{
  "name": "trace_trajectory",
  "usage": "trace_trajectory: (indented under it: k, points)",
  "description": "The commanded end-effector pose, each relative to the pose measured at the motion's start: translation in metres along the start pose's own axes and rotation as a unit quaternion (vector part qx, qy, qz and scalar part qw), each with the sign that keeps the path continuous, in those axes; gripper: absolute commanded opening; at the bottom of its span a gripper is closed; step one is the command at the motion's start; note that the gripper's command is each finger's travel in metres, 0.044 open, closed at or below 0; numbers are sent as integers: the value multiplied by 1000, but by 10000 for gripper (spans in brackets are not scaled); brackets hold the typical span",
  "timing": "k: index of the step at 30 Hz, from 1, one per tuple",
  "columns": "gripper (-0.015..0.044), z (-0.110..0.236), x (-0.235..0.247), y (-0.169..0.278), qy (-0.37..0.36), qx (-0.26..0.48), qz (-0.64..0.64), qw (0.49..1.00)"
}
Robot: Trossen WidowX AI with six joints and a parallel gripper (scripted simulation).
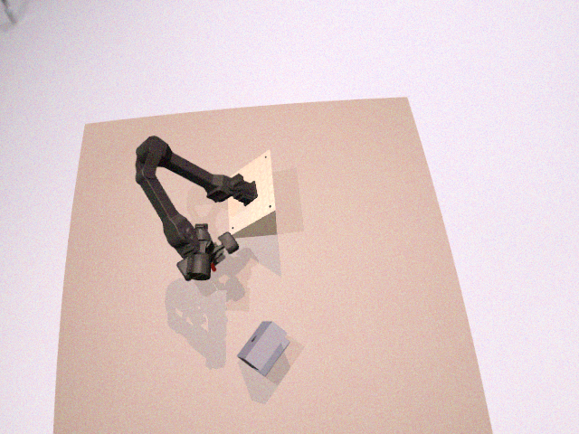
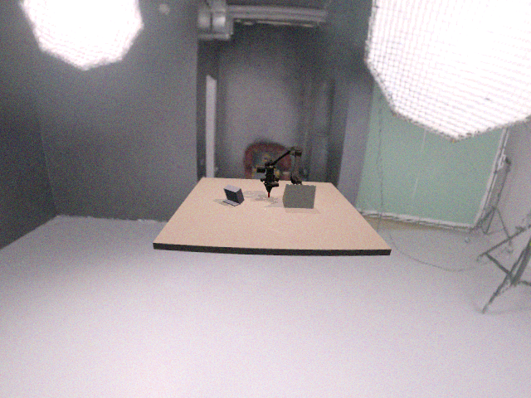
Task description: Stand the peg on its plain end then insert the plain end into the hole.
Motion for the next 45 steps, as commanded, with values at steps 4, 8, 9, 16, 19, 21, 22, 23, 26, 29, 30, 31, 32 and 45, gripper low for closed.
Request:
trace_trajectory:
  k: [4,8,9,16,19,21,22,23,26,29,30,31,32,45]
  points:
    - [19,0,0,0,0,0,-1,1000]
    - [0,6,0,1,1,0,-1,1000]
    - [0,9,0,2,2,0,-1,1000]
    - [0,32,-2,4,5,0,1,1000]
    - [0,43,-2,5,5,0,1,1000]
    - [0,49,-2,5,5,0,2,1000]
    - [0,53,-3,5,5,-1,2,1000]
    - [0,57,-3,5,4,-1,2,1000]
    - [0,67,-3,5,3,-2,3,1000]
    - [0,77,-4,4,1,-3,3,1000]
    - [0,78,-4,4,1,-3,3,1000]
    - [0,78,-4,4,2,-3,3,1000]
    - [0,78,-4,5,4,-3,2,1000]
    - [0,70,-11,15,67,9,-26,997]
Point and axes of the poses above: the point midway between the two fingers, 35 mm back from their tips, its own z axis back along the fingers, its own x axis across the jaws, y = z × x, the point moved 2 cm from there along z, back along the fingers, and after that the axes turned 12 degrees about -z, right-handed, at the moved point
